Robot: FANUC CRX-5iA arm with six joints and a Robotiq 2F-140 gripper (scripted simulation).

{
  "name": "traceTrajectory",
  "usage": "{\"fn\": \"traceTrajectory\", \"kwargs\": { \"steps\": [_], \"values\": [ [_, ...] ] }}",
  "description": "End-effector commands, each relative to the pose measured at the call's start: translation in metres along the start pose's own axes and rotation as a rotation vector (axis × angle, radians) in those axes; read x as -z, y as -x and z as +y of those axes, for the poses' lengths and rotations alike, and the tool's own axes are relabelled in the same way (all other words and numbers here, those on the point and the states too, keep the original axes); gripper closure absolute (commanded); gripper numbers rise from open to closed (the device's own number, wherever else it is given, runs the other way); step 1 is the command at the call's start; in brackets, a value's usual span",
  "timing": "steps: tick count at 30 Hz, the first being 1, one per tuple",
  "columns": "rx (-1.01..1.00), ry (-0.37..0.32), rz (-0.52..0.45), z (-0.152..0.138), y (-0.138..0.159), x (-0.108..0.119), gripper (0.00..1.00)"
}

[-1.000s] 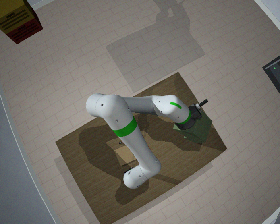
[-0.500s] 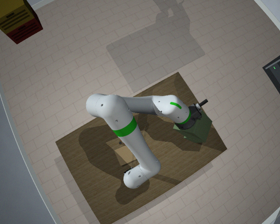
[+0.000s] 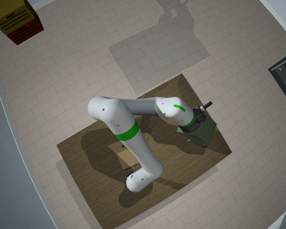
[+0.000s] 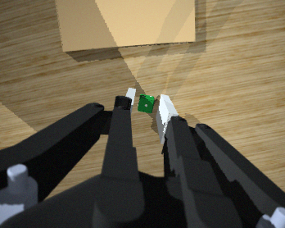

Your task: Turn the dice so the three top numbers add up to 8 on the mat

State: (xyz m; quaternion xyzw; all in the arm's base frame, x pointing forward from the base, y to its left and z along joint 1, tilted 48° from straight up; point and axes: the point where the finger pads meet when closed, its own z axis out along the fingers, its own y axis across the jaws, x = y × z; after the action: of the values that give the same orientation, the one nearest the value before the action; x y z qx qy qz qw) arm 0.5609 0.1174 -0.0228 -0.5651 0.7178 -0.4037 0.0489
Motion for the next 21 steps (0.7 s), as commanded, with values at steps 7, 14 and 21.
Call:
{"fn": "traceTrajectory", "kwargs": {
  "steps": [7, 14, 21],
  "values": [
    [0.0, 0.0, 0.0, -0.0001, 0.0002, -0.0062, 0.81],
    [0.0, 0.0, 0.0, 0.0, 0.0002, -0.0066, 0.81],
    [0.0, 0.0, 0.0, 0.0, 0.0002, -0.0066, 0.81]
  ]
}}
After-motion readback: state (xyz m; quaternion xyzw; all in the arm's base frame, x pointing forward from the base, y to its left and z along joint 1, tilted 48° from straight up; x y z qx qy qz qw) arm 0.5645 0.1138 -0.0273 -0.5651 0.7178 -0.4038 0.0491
